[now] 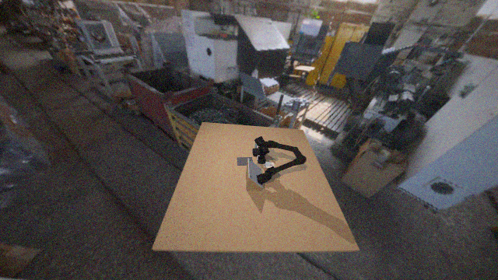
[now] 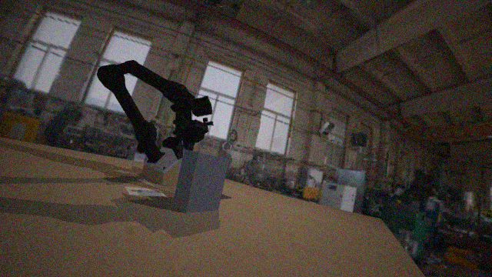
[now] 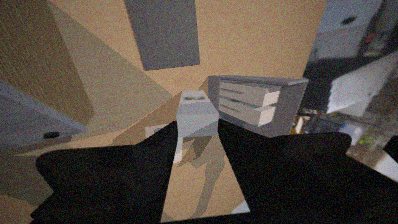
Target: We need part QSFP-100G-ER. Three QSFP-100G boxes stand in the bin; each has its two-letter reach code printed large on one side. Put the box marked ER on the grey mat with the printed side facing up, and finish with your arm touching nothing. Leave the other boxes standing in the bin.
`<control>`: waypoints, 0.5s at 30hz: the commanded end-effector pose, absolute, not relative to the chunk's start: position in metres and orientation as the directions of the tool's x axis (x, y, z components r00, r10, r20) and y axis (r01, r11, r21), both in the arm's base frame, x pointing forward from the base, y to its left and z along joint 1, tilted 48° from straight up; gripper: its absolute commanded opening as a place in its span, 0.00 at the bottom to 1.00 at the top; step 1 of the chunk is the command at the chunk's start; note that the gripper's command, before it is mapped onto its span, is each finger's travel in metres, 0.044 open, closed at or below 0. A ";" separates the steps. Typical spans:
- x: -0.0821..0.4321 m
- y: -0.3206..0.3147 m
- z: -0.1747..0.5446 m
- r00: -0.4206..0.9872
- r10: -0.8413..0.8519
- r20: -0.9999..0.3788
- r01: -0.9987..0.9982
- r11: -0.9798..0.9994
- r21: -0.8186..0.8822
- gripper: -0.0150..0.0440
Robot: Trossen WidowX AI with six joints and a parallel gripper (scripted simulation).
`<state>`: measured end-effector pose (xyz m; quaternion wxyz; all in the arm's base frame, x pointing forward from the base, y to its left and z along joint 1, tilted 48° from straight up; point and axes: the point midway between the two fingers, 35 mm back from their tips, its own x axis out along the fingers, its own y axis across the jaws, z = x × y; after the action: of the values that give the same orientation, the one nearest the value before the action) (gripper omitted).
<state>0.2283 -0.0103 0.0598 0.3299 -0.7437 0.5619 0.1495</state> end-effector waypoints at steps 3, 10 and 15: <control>0.228 -0.011 0.060 0.324 -0.737 -0.593 -0.934 -0.151 -0.323 0.61; 0.228 -0.011 0.058 0.328 -0.736 -0.592 -0.933 -0.155 -0.324 0.66; 0.231 -0.011 0.058 0.308 -0.740 -0.598 -0.940 -0.140 -0.310 0.66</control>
<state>0.2283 -0.0113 0.0585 0.3296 -0.7432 0.5627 0.1493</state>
